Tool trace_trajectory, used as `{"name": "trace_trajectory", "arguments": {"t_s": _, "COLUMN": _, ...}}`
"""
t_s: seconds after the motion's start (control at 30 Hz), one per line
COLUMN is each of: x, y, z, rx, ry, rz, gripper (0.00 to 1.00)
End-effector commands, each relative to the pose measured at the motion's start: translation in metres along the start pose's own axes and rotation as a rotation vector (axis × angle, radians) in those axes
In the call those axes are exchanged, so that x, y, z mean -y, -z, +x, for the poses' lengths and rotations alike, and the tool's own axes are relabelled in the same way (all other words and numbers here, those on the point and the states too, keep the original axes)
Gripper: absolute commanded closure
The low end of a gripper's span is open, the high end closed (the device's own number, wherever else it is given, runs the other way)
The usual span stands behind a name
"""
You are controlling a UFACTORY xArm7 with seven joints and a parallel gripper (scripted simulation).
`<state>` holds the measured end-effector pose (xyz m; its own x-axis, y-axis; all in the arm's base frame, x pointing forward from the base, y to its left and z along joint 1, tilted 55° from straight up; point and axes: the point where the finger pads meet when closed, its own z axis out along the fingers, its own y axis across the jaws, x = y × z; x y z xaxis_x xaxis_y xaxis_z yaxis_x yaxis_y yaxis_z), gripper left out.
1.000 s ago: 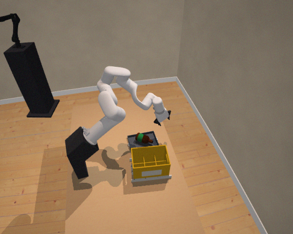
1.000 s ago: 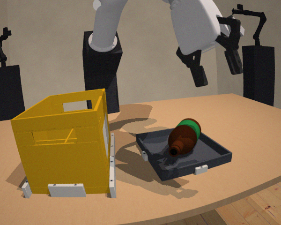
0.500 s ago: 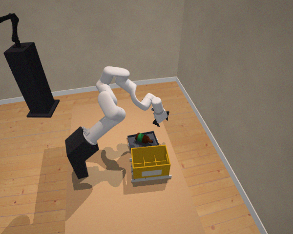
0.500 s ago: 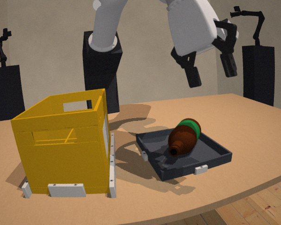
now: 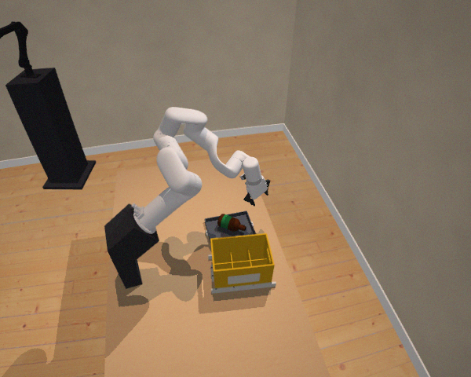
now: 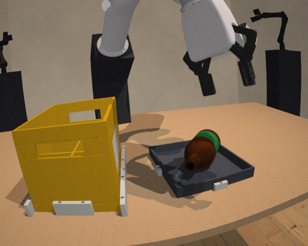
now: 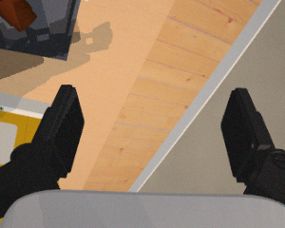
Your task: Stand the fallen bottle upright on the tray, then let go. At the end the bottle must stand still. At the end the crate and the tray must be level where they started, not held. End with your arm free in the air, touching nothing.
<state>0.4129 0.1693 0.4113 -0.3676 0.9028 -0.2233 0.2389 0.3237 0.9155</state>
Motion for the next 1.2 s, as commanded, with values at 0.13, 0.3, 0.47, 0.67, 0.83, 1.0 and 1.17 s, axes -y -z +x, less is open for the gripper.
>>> {"name": "trace_trajectory", "arguments": {"t_s": 0.13, "x": 0.009, "y": 0.001, "z": 0.002, "rx": 0.0, "ry": 0.041, "rz": 0.022, "gripper": 0.0}}
{"name": "trace_trajectory", "arguments": {"t_s": 0.3, "x": 0.009, "y": 0.001, "z": 0.002, "rx": 0.0, "ry": 0.041, "rz": 0.022, "gripper": 0.0}}
{"name": "trace_trajectory", "arguments": {"t_s": 0.47, "x": 0.018, "y": 0.002, "z": 0.003, "rx": -0.002, "ry": 0.077, "rz": 0.044, "gripper": 0.0}}
{"name": "trace_trajectory", "arguments": {"t_s": 0.67, "x": 0.018, "y": 0.002, "z": 0.003, "rx": -0.002, "ry": 0.077, "rz": 0.044, "gripper": 0.0}}
{"name": "trace_trajectory", "arguments": {"t_s": 0.83, "x": 0.026, "y": 0.002, "z": 0.004, "rx": -0.004, "ry": 0.113, "rz": 0.065, "gripper": 0.0}}
{"name": "trace_trajectory", "arguments": {"t_s": 1.0, "x": 0.026, "y": 0.002, "z": 0.004, "rx": -0.004, "ry": 0.113, "rz": 0.065, "gripper": 0.0}}
{"name": "trace_trajectory", "arguments": {"t_s": 1.17, "x": 0.034, "y": 0.003, "z": 0.006, "rx": -0.006, "ry": 0.146, "rz": 0.085, "gripper": 0.0}}
